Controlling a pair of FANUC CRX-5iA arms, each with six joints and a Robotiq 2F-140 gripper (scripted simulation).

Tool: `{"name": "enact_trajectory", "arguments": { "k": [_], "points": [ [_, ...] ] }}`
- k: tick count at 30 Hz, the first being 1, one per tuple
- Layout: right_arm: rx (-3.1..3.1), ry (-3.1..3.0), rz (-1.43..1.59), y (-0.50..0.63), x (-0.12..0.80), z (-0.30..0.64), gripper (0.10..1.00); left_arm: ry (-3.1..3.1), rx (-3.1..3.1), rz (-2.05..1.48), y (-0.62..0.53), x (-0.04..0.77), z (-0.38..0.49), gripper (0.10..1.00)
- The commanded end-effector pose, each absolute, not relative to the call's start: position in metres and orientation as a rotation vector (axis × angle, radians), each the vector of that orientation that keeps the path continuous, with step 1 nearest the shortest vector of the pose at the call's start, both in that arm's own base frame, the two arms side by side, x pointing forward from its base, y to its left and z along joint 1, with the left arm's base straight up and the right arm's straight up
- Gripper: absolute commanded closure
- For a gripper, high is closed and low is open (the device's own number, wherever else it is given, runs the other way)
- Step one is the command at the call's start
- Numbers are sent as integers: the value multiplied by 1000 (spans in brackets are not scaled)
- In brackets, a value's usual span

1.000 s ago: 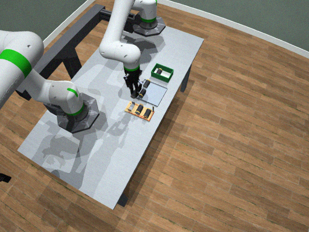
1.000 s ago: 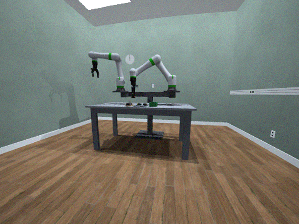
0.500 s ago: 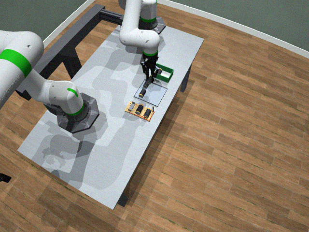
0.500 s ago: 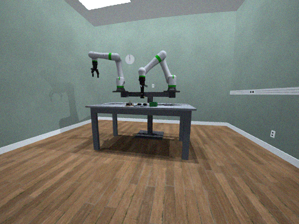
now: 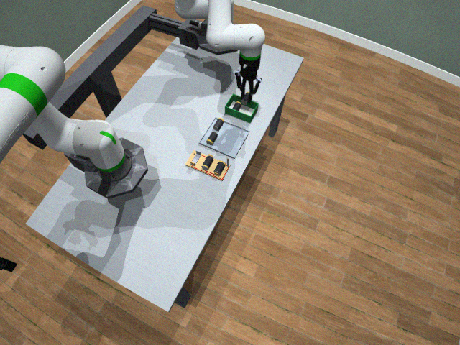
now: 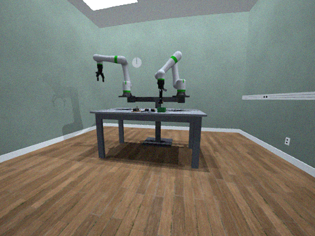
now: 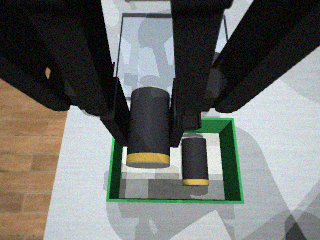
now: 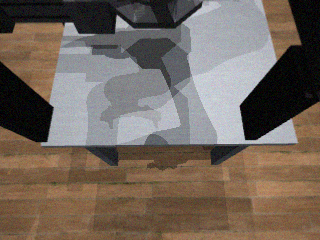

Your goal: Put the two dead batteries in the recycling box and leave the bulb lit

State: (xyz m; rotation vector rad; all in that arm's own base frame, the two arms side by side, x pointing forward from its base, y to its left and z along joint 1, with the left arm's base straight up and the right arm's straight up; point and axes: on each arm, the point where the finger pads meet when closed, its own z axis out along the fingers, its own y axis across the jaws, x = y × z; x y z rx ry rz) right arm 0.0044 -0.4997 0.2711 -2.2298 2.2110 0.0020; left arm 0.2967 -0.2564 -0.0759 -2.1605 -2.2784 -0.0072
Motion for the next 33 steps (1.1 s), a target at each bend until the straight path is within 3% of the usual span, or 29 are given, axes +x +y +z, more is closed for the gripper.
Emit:
{"name": "enact_trajectory", "arguments": {
  "k": [1,33],
  "points": [
    [-2231,2212,0,-500,4,272,98,-2280,-2163,0,-248,300,-74,854],
    [-2231,2212,0,-500,4,272,98,-2280,-2163,0,-247,300,-105,854]
  ]
}}
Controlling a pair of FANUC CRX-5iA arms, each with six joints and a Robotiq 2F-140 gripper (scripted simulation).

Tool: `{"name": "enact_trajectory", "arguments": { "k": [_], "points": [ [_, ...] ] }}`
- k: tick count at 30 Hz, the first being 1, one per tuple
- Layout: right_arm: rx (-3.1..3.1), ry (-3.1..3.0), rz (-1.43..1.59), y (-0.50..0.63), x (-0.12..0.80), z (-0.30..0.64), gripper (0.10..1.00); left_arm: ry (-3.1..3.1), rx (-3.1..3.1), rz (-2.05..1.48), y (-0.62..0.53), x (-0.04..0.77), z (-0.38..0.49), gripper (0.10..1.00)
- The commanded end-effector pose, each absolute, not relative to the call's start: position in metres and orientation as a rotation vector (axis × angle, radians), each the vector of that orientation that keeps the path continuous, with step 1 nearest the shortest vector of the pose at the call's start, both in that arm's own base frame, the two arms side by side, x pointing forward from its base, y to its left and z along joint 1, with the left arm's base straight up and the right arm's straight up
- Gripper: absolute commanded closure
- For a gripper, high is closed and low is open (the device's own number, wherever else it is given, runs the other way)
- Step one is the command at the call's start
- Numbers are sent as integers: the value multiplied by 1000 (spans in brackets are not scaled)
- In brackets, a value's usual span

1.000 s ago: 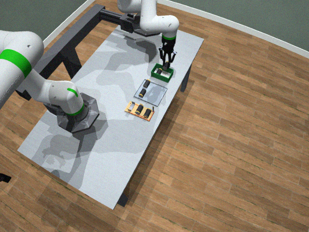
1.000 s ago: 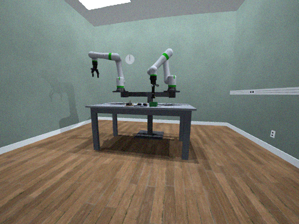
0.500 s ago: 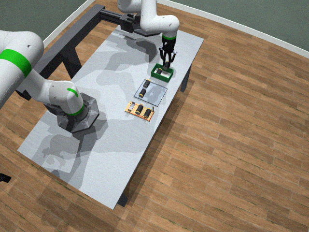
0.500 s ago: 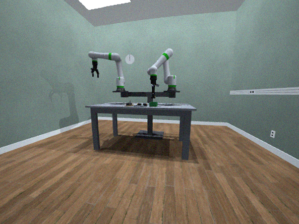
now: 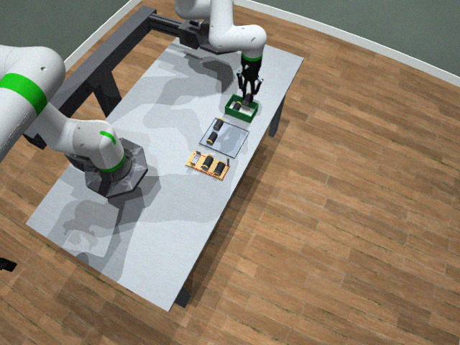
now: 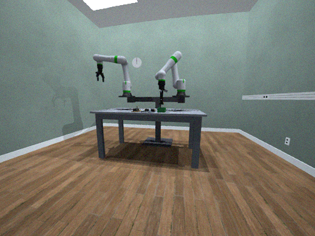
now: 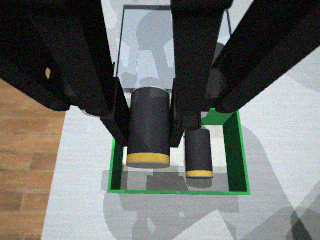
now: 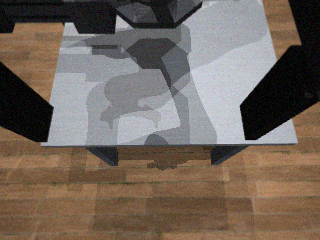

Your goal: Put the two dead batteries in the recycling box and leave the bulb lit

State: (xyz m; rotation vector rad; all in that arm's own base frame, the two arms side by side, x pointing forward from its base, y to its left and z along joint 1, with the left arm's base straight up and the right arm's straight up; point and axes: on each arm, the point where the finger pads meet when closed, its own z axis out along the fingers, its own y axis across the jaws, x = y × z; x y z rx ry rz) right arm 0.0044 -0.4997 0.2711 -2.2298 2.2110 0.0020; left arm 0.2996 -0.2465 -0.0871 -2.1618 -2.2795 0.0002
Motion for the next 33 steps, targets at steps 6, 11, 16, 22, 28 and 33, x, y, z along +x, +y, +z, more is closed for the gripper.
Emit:
{"name": "enact_trajectory", "arguments": {
  "k": [6,11,16,22,28,33],
  "points": [
    [-2231,2212,0,-500,4,272,98,-2280,-2163,0,-247,300,-124,854],
    [-2231,2212,0,-500,4,272,98,-2280,-2163,0,-247,300,-124,854],
    [-2231,2212,0,-500,4,272,98,-2280,-2163,0,-247,300,-124,854],
    [-2231,2212,0,-500,4,272,98,-2280,-2163,0,-247,300,-124,854],
    [-2231,2212,0,-500,4,272,98,-2280,-2163,0,-247,300,-124,854],
    [-2231,2212,0,-500,4,272,98,-2280,-2163,0,-247,300,-124,854]
  ]
}}
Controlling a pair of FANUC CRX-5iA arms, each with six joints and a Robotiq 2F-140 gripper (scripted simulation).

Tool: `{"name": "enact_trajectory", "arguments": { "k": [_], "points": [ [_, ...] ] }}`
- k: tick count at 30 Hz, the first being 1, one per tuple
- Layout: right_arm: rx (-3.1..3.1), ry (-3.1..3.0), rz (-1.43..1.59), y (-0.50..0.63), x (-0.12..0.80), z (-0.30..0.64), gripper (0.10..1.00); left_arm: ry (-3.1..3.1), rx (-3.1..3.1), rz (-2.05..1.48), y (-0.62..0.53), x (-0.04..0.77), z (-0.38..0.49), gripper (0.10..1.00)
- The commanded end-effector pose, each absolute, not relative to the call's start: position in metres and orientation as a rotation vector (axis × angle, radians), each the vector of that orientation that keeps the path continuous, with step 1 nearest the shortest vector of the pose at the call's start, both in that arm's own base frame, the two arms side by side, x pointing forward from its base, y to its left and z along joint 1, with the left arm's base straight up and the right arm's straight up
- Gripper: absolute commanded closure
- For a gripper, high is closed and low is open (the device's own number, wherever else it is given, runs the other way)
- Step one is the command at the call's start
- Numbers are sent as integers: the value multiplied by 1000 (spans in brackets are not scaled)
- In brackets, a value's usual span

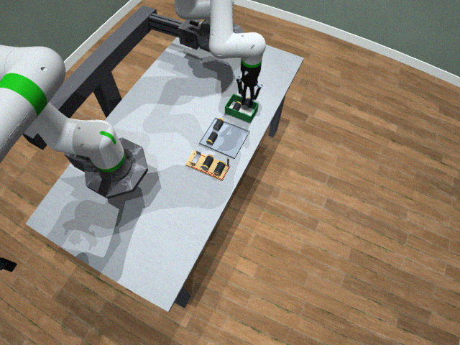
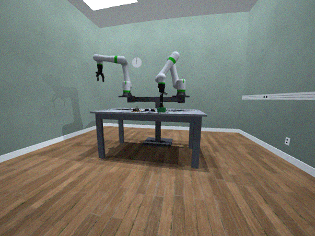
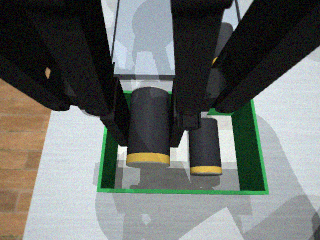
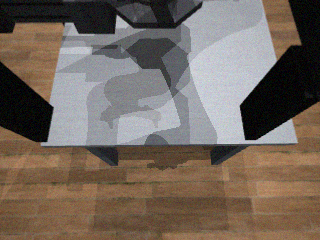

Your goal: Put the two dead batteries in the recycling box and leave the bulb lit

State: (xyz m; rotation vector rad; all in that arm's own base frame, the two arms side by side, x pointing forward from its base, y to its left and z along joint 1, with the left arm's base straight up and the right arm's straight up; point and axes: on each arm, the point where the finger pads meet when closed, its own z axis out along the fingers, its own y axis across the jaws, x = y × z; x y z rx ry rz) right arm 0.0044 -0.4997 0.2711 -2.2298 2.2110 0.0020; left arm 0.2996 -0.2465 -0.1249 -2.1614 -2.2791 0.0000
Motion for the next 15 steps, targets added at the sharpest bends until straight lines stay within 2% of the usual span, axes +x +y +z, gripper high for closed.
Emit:
{"name": "enact_trajectory", "arguments": {
  "k": [1,15],
  "points": [
    [-2231,2212,0,-500,4,272,98,-2280,-2163,0,-247,300,-124,854],
    [-2231,2212,0,-500,4,272,98,-2280,-2163,0,-247,300,-141,854]
  ]
}}
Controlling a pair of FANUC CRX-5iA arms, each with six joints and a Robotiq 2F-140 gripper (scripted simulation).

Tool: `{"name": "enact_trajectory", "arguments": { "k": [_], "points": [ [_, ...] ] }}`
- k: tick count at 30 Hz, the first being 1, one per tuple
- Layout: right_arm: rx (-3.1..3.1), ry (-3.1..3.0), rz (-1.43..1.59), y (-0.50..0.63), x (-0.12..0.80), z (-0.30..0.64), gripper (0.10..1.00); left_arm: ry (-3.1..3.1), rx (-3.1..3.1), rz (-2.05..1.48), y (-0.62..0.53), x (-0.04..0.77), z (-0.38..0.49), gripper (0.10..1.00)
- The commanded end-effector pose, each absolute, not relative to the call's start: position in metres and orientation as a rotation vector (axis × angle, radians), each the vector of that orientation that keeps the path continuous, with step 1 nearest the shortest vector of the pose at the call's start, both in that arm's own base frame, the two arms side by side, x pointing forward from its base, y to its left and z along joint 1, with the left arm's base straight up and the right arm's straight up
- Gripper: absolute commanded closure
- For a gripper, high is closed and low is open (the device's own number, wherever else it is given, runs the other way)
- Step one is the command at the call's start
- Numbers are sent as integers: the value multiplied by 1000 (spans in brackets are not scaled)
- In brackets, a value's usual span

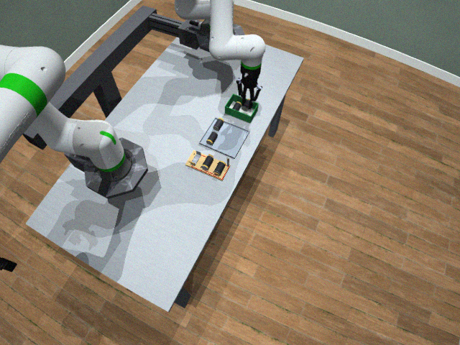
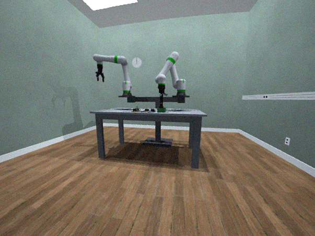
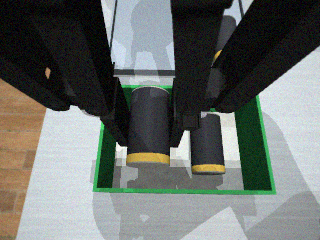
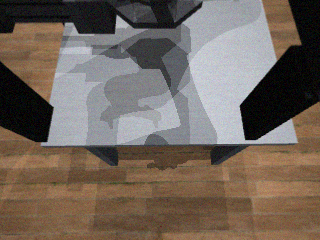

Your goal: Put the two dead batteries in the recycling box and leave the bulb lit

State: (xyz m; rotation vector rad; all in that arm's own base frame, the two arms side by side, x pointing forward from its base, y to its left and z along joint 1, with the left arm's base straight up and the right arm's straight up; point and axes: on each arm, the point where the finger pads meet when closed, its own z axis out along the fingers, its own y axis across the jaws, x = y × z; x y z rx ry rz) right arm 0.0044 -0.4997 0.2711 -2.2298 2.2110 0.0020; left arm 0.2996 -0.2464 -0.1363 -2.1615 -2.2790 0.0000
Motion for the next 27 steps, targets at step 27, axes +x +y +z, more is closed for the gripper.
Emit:
{"name": "enact_trajectory", "arguments": {
  "k": [27],
  "points": [
    [-2231,2212,0,-500,4,272,98,-2280,-2163,0,-247,300,-189,854]
  ]
}}
